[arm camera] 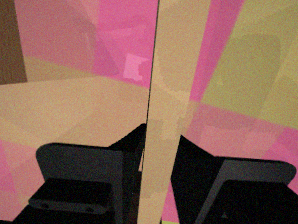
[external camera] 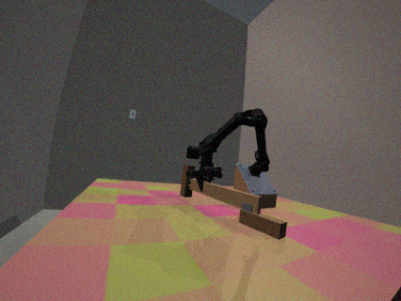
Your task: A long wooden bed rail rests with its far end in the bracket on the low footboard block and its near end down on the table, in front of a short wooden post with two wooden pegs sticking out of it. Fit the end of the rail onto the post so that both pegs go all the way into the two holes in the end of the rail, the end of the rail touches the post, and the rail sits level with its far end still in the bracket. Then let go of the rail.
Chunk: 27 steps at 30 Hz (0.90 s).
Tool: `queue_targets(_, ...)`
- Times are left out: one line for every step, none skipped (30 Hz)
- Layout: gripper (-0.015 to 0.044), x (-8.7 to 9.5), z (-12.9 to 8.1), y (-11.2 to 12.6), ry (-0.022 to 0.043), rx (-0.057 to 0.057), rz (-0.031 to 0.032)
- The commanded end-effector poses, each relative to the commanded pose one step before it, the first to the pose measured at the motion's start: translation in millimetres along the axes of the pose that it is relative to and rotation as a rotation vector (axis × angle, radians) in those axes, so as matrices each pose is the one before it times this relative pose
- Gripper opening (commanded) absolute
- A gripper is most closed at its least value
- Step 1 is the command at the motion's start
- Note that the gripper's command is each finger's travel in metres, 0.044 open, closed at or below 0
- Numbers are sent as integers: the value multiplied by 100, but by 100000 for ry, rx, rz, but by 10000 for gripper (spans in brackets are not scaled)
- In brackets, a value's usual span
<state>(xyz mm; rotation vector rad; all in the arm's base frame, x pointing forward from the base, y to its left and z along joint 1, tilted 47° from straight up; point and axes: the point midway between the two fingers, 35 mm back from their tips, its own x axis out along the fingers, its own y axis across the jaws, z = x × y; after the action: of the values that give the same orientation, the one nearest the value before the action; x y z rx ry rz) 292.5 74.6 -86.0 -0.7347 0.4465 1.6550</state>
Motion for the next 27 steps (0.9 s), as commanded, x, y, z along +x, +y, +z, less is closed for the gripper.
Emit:
queue_targets(0,-66,-221,-6,42,-130,-292)
queue_targets(0,3,-31,2,2,-1,0)
queue_targets(0,1,-31,1,2,-1,0)
queue_targets(0,0,-29,1,2,-1,0)
queue_targets(0,-2,-30,1,2,-1,0)
queue_targets(0,-3,-30,1,2,-1,0)
queue_targets(0,-5,-30,1,2,-1,0)
queue_targets(0,-6,-30,1,2,-1,0)
queue_targets(0,-7,-30,1,2,-1,0)
queue_targets(0,-7,-31,1,2,-1,0)
queue_targets(0,-7,-30,1,2,-1,0)
queue_targets(0,-7,-31,1,2,-1,0)
queue_targets(0,-7,-31,0,2,-1,0)
queue_targets(0,-7,-31,0,2,-1,0)
queue_targets(0,-6,-32,0,2,-1,0)
queue_targets(0,-5,-31,0,2,-1,0)
queue_targets(0,-4,-32,0,2,-1,0)
queue_targets(0,-3,-33,0,2,-1,0)
queue_targets(0,-2,-32,0,2,-1,0)
queue_targets(0,0,-32,0,2,-1,0)
queue_targets(0,1,-33,0,2,-1,0)
queue_targets(0,2,-32,0,2,-1,0)
queue_targets(0,3,-32,0,2,-1,0)
queue_targets(0,4,-33,0,2,-1,0)
queue_targets(0,4,-32,0,2,-1,0)
queue_targets(0,5,-32,0,2,-1,0)
queue_targets(0,5,-32,0,2,-1,0)
